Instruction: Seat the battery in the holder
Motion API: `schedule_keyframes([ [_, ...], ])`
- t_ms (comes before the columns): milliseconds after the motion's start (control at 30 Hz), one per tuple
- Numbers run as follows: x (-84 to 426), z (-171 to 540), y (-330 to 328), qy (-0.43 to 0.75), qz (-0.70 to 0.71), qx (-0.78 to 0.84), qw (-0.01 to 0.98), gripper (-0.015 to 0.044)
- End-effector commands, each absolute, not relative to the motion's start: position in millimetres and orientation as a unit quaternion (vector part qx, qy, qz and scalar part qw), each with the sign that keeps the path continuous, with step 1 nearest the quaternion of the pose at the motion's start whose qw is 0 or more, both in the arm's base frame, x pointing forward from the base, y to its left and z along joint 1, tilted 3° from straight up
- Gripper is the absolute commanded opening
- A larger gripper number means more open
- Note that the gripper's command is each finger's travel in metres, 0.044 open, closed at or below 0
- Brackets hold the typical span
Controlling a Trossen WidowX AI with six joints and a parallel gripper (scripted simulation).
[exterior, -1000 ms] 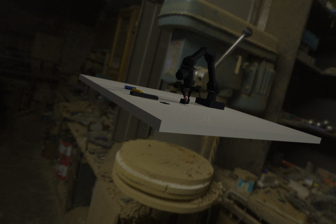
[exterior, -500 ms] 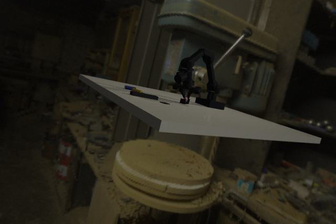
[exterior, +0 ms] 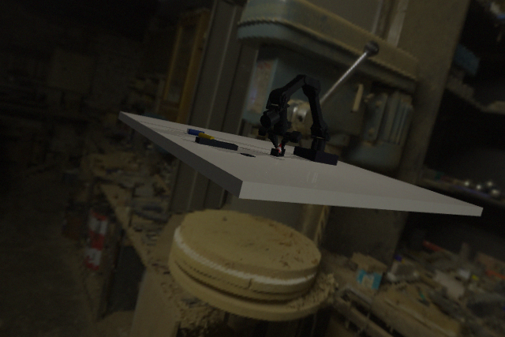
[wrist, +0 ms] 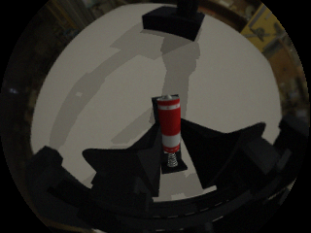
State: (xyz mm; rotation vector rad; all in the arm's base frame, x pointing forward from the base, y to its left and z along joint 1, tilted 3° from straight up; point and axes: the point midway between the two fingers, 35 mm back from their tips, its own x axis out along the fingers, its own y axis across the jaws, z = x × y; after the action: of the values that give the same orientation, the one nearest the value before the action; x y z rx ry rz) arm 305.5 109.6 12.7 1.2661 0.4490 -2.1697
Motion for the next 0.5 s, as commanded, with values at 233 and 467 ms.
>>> schedule_keyframes([
  [233, 311.5, 11.5, 114.1, 0.167, -0.814, 0.476, 0.288, 0.0079],
  [467, 314.5, 11.2, 116.6, 0.167, -0.815, 0.475, 0.288, 0.0079],
])
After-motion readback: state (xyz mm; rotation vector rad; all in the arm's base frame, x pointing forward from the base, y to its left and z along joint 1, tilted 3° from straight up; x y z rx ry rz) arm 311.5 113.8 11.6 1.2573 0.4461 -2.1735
